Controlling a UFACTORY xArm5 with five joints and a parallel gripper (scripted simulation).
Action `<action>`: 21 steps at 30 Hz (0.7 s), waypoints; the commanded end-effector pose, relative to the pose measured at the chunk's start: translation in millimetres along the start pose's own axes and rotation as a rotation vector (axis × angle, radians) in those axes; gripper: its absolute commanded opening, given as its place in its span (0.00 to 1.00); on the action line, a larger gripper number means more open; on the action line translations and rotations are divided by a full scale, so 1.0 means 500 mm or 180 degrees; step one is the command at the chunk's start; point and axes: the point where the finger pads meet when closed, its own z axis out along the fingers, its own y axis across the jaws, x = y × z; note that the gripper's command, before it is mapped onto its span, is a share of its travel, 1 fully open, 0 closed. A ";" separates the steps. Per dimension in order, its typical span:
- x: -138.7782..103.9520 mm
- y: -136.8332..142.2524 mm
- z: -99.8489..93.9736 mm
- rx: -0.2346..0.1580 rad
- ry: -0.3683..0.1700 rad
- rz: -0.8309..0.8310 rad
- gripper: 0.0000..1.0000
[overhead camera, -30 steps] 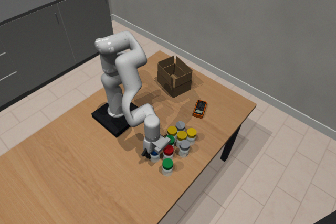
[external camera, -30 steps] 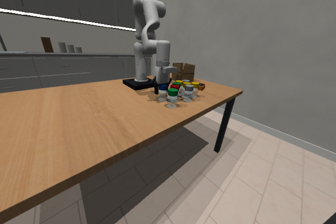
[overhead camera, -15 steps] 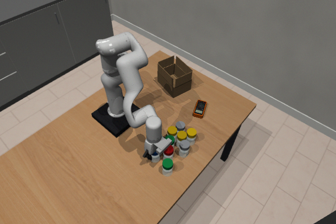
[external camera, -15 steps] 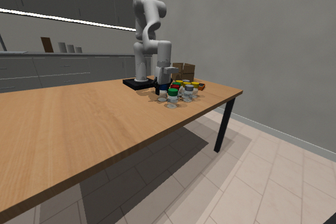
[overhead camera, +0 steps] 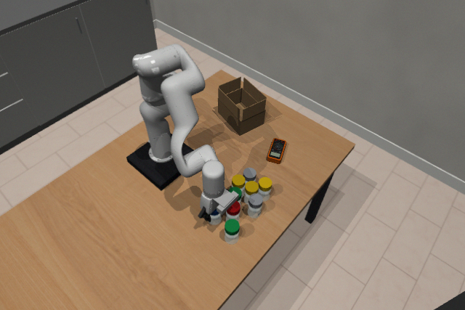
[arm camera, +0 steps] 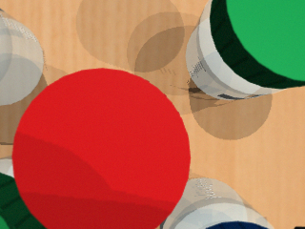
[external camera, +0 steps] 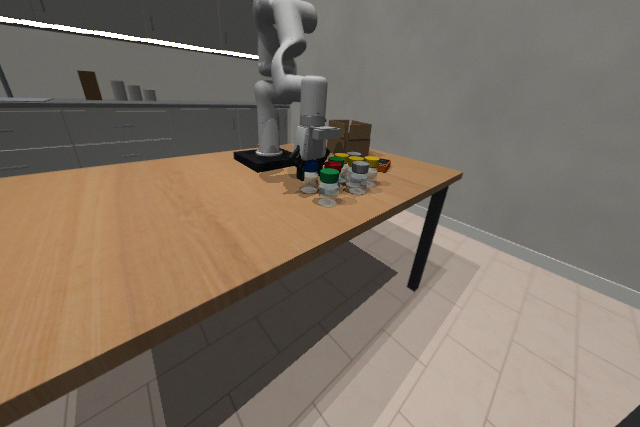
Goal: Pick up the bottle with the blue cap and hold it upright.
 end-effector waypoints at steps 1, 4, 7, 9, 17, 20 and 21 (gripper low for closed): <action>0.003 0.001 -0.025 0.0011 0.0018 0.0000 0.79; 0.003 0.001 -0.040 0.0018 0.0019 0.0000 0.79; 0.003 0.001 -0.045 0.0020 0.0020 0.0000 0.79; 0.003 0.001 -0.045 0.0020 0.0020 0.0000 0.79; 0.004 0.001 -0.051 0.0015 0.0020 0.0000 0.79; 0.003 0.001 -0.057 0.0027 0.0019 0.0000 0.79; 0.003 0.001 -0.058 0.0031 0.0019 0.0000 0.79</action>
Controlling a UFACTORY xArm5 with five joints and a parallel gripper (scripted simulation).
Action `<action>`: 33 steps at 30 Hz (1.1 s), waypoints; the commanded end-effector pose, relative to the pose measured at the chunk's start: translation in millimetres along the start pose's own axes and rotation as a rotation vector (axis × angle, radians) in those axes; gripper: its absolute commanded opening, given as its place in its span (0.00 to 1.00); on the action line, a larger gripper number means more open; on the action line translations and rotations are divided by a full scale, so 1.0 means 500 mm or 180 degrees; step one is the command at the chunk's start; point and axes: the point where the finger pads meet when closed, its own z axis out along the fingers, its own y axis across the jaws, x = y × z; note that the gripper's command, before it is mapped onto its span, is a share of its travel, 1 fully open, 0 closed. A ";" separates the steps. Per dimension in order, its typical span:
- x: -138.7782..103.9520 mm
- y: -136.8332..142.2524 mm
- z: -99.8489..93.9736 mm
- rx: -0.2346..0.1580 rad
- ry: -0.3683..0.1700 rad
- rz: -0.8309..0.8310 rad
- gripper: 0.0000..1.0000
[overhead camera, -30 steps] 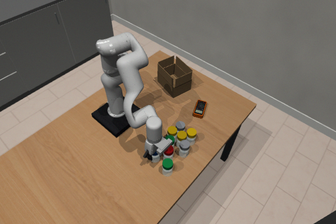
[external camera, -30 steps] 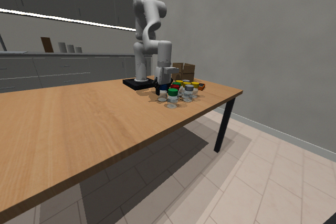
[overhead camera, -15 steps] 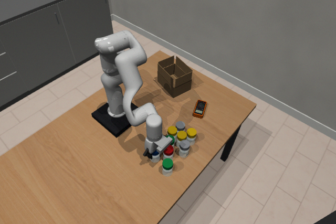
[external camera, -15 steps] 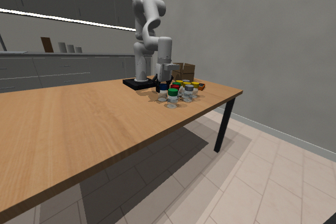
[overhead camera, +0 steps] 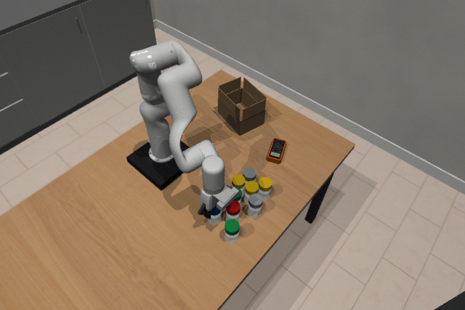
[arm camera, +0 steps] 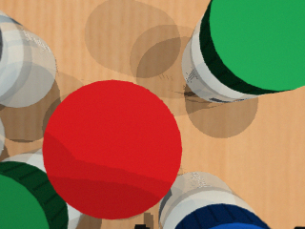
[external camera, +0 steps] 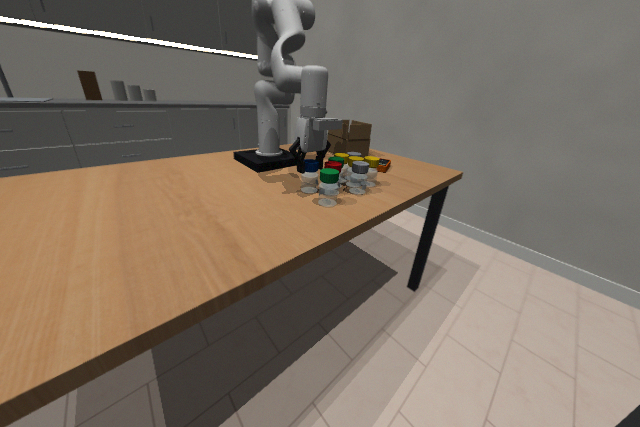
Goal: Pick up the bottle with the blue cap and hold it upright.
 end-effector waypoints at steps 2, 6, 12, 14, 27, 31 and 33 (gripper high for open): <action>0.002 0.000 -0.010 0.0035 0.0015 0.0000 0.79; 0.002 0.000 -0.010 0.0035 0.0015 0.0000 0.79; 0.002 0.001 -0.010 -0.0002 0.0010 0.0000 0.00; 0.002 0.001 -0.010 -0.0002 0.0010 0.0000 0.00; 0.003 0.001 -0.010 -0.0002 0.0011 0.0000 0.00; 0.003 0.001 -0.010 -0.0002 0.0011 0.0000 0.00; 0.003 0.001 -0.010 -0.0002 0.0011 0.0000 0.00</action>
